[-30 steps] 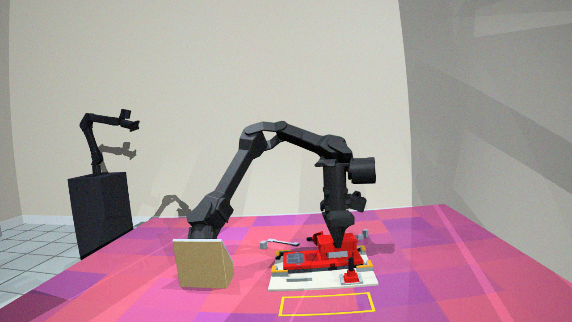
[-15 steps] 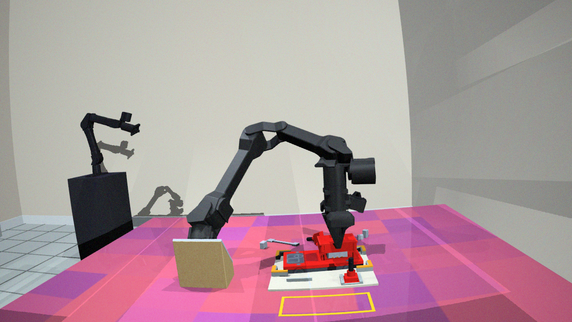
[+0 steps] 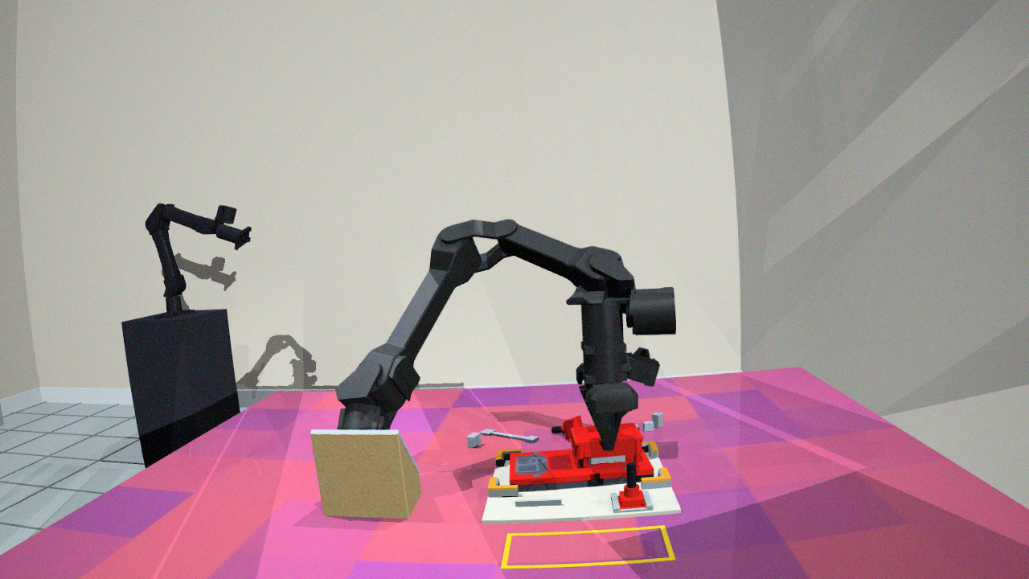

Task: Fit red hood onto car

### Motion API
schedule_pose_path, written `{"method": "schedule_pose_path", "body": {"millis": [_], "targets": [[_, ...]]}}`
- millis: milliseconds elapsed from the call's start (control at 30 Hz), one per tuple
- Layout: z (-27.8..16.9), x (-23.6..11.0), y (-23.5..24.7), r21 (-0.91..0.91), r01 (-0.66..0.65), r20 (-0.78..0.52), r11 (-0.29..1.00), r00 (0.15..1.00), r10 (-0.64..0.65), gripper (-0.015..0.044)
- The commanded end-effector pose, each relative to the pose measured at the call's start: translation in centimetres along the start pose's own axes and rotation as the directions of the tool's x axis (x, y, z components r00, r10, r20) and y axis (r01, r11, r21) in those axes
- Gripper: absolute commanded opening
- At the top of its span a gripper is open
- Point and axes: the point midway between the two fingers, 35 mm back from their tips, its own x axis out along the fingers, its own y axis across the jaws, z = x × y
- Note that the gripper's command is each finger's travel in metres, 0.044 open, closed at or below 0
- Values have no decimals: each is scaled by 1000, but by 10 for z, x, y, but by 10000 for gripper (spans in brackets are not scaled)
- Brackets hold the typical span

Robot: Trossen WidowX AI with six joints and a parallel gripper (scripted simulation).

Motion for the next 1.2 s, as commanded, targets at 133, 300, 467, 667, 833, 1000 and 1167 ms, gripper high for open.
{"method": "schedule_pose_path", "body": {"millis": [133, 300, 467, 667, 833, 1000, 1167], "targets": [[0, 3, 1, 6, -6, 2, 1000, 1000, 6, 0], [0, 5, 1, 6, -6, 2, 1000, 1000, 6, 0], [0, 6, 1, 6, -6, 2, 1000, 1000, 6, 0], [0, 3, 1, 6, -5, 2, 1000, 1000, 5, 0], [0, 2, 0, 6, -5, 2, 1000, 1000, 5, 0], [0, 0, 0, 6, -4, 2, 1000, 1000, 4, 0], [0, -2, 0, 6, -4, 2, 1000, 1000, 4, 0]]}}
